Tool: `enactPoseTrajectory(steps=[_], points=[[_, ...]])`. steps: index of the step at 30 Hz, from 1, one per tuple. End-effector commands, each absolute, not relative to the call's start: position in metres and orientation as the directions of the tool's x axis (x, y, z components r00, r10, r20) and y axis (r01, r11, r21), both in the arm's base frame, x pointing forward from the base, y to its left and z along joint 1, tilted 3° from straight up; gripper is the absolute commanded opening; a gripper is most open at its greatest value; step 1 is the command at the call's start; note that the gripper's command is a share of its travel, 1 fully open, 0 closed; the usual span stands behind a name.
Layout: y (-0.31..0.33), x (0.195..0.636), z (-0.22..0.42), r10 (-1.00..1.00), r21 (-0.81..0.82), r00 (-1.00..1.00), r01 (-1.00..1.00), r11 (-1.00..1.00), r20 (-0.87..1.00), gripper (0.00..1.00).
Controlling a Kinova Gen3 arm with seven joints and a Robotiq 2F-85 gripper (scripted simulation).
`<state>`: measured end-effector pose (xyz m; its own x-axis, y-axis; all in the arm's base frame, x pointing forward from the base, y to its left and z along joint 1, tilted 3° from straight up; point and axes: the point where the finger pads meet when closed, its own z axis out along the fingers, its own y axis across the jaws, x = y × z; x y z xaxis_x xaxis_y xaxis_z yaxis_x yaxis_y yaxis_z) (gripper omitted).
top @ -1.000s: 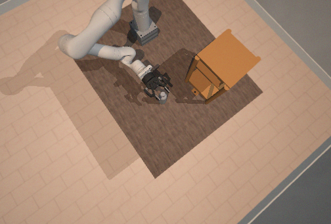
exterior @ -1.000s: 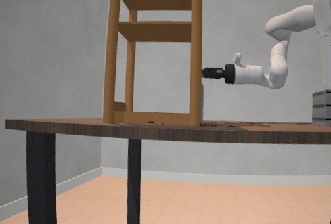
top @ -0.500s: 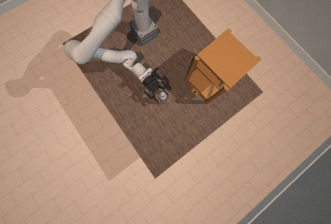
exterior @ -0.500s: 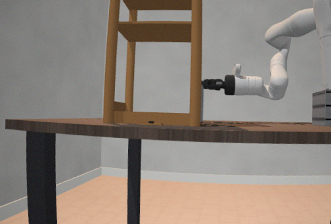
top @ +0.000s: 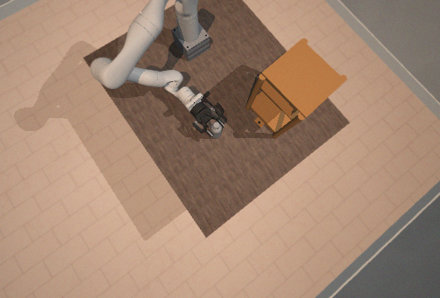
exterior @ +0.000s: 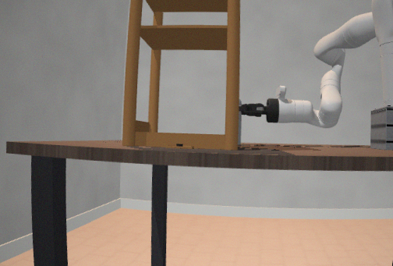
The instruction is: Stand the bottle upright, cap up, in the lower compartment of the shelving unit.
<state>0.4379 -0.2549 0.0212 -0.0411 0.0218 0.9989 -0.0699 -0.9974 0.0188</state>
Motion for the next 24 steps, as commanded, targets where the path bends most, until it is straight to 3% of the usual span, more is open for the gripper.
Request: enactPoseTrajectory(steps=[1,24], points=[[-0.254,0.439,0.015,0.018,0.015,-0.041,-0.070,-0.997,0.999,0.70],[-0.254,0.439,0.003,0.018,0.015,-0.041,-0.070,-0.997,0.999,0.70]])
